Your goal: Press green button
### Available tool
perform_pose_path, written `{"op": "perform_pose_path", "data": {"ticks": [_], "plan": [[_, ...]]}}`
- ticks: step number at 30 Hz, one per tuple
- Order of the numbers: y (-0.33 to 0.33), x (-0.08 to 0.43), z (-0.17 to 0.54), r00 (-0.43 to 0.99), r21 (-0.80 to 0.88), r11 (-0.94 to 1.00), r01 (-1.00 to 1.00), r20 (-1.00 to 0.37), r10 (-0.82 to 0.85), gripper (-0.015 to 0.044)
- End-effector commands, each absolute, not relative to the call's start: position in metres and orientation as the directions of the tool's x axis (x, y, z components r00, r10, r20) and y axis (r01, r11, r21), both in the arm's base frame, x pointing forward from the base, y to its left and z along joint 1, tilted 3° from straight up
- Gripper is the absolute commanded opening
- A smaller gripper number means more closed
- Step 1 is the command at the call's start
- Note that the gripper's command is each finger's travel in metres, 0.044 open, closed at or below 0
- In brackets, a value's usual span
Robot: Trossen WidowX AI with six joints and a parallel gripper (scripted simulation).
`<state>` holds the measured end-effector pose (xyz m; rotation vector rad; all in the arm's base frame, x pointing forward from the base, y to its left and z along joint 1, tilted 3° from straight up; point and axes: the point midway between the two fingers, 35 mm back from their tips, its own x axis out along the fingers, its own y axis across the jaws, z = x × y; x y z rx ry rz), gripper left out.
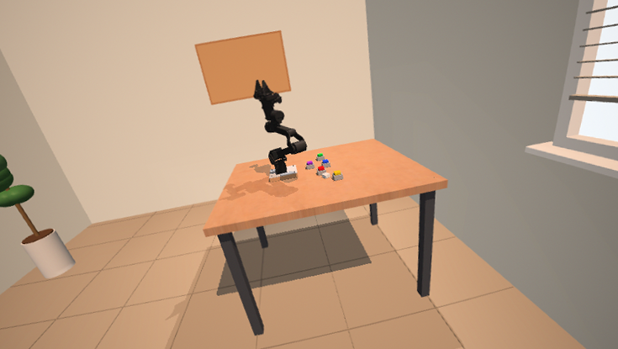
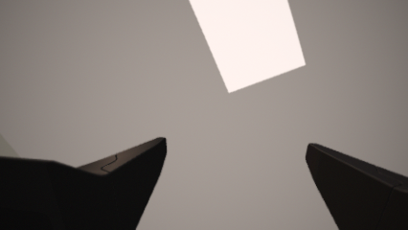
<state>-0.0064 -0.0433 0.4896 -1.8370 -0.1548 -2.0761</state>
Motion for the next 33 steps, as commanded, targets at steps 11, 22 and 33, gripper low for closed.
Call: {"op": "perform_pose_path", "data": {"ticks": [11, 22, 33], "plan": [[0.133, -0.035, 0.515, -0.18, 0.41, -0.892, -0.191, 0.878, 0.442, 0.04], [0.29, 0.045, 0.449, 0.085, 0.788, -0.282, -0.547, 0.387, 0.918, 0.04], [0.329, 0.175, 0.329, 0.406, 0.76, 0.445, -0.473, -0.261, 0.876, 0.04]]}}
